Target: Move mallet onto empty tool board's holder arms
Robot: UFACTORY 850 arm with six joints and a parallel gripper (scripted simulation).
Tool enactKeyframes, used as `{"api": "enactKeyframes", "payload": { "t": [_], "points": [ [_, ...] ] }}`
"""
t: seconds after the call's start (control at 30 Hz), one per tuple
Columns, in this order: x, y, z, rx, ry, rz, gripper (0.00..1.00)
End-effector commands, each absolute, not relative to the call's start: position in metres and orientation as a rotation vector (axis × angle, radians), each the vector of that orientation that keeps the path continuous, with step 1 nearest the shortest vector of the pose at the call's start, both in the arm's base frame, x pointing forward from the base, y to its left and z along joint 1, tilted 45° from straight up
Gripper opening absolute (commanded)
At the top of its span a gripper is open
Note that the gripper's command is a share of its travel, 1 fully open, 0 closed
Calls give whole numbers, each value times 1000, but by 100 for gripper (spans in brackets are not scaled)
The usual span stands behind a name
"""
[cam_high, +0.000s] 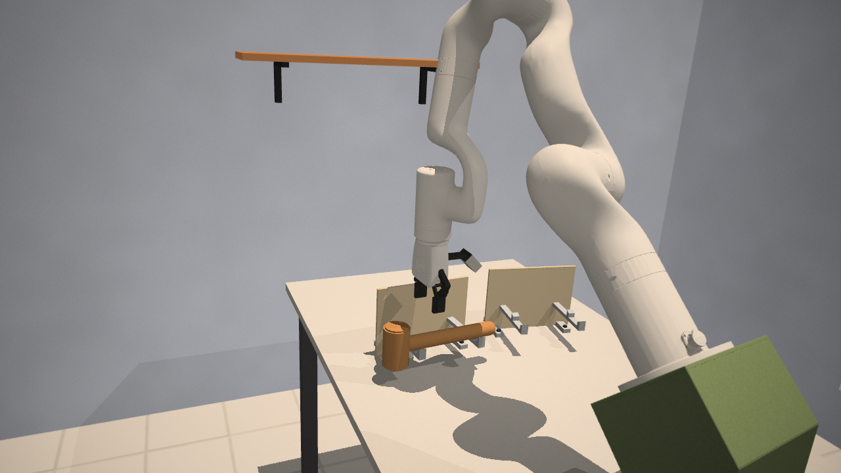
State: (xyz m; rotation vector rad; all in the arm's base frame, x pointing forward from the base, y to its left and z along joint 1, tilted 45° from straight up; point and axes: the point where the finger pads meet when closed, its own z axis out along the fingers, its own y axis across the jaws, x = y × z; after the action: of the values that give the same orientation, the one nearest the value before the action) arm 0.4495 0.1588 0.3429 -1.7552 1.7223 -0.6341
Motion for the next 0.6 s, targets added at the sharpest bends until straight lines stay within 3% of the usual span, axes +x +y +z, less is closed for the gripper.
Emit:
{"api": "enactKeyframes", "payload": {
  "t": [0.0,0.57],
  "points": [
    [450,159,343,-1752,1718,-635,100],
    [467,161,326,-1751,1719,-639,100]
  ]
}}
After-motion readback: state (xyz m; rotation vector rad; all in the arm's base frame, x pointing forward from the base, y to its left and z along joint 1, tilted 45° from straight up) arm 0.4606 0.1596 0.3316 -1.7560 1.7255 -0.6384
